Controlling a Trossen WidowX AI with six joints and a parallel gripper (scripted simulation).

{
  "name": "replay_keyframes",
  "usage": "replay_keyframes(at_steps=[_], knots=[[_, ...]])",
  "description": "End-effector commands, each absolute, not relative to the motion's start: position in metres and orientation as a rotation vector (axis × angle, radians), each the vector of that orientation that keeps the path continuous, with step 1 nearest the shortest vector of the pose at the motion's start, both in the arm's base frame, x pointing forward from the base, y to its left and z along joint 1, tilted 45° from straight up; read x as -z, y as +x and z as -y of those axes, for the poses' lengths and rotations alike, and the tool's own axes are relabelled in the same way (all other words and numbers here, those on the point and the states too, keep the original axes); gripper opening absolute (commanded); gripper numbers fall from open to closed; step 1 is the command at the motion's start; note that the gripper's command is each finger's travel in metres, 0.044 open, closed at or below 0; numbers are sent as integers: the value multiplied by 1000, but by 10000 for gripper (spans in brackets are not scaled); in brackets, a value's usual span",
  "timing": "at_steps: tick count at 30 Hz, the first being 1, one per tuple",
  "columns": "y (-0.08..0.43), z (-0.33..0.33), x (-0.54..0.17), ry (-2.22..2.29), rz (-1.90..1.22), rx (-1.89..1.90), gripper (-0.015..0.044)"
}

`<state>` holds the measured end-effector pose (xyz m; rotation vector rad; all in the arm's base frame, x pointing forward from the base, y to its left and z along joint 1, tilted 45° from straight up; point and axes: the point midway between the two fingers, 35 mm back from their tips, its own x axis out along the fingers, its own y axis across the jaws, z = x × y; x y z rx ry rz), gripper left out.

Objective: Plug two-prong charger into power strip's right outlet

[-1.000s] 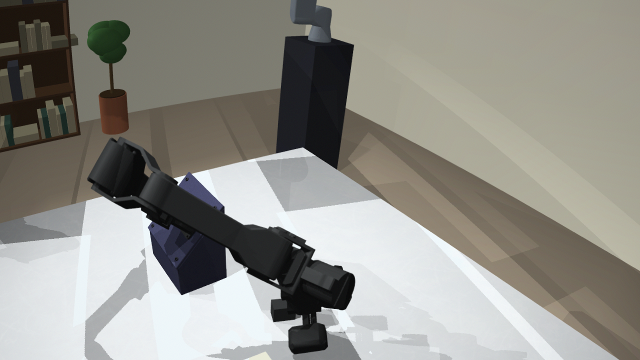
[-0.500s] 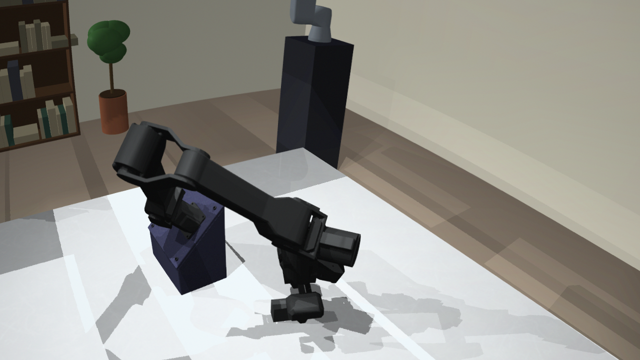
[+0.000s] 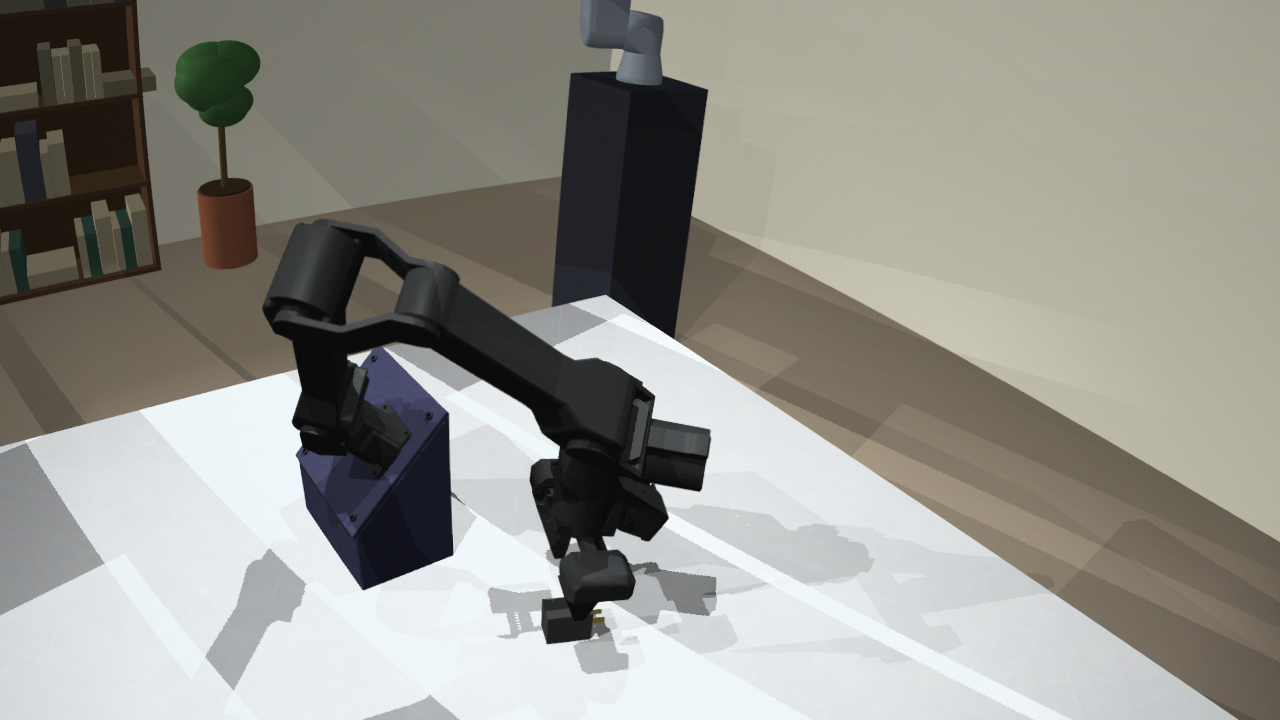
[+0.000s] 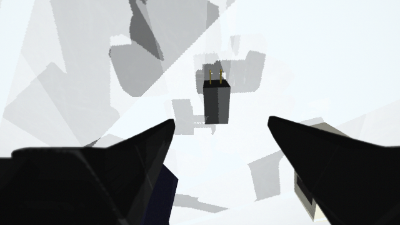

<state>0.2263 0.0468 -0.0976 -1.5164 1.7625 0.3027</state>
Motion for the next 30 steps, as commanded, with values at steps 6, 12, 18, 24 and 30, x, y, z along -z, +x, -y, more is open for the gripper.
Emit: replay_keyframes(at_steps=[6,12,18,24,30], knots=[[226,-37,107,-1523,-1766,-295,440],[226,-34,110,-1523,-1766,-295,440],[227,-27,118,-1523,-1765,-296,440],[228,-20,125,-1523,-1765,-296,440],[228,-13,132,-1524,-1766,-295,440]])
